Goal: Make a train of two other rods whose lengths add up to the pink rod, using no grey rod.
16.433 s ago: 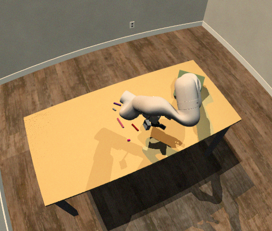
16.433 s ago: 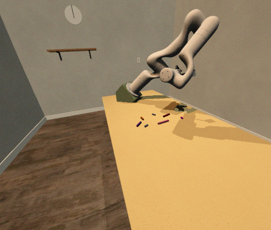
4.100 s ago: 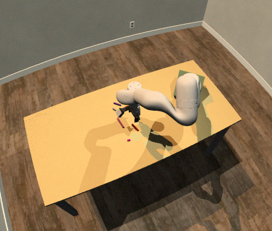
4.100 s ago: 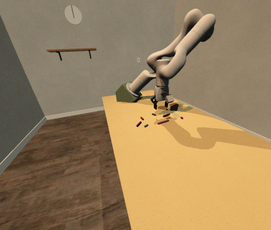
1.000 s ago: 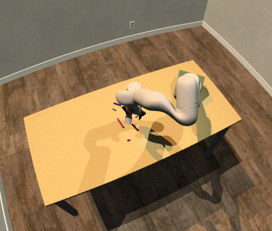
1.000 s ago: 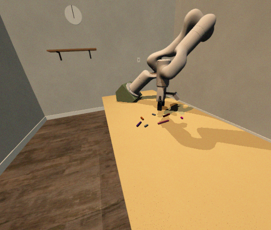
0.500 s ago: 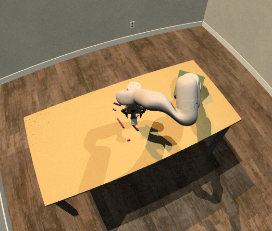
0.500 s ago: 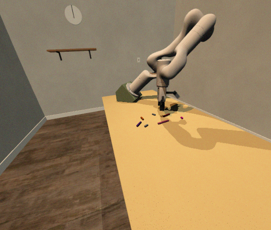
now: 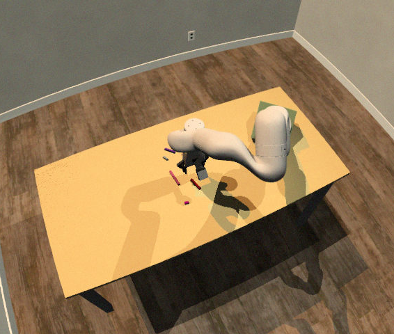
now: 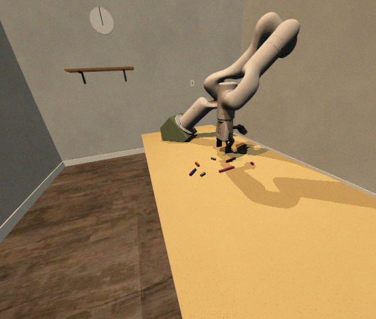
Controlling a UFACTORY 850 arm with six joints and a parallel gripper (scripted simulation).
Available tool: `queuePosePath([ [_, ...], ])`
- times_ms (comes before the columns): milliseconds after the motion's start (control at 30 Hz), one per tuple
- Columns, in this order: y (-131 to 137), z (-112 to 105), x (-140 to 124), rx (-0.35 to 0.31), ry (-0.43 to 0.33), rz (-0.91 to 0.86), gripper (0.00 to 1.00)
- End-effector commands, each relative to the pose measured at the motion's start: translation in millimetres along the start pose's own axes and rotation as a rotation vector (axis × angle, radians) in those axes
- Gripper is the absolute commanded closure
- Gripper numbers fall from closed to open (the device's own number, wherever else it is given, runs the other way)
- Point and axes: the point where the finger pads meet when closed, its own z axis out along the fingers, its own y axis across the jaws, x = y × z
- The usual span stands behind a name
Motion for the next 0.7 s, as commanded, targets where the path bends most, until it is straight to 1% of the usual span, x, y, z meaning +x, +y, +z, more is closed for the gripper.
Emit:
queuePosePath([
  [0,0.5,-0.3,-0.1,-0.016,0.004,-0.167,0.0],
  [67,0.5,-0.3,-0.1,-0.016,0.004,-0.167,0.0],
  [100,0.5,-0.3,-0.1,-0.016,0.003,-0.238,0.0],
  [567,0.5,-0.3,0.0,-0.016,0.0,-0.588,0.0],
  [633,0.5,-0.3,0.0,-0.016,0.0,-0.588,0.0],
  [667,0.5,-0.3,0.0,-0.016,0.0,-0.63,0.0],
])
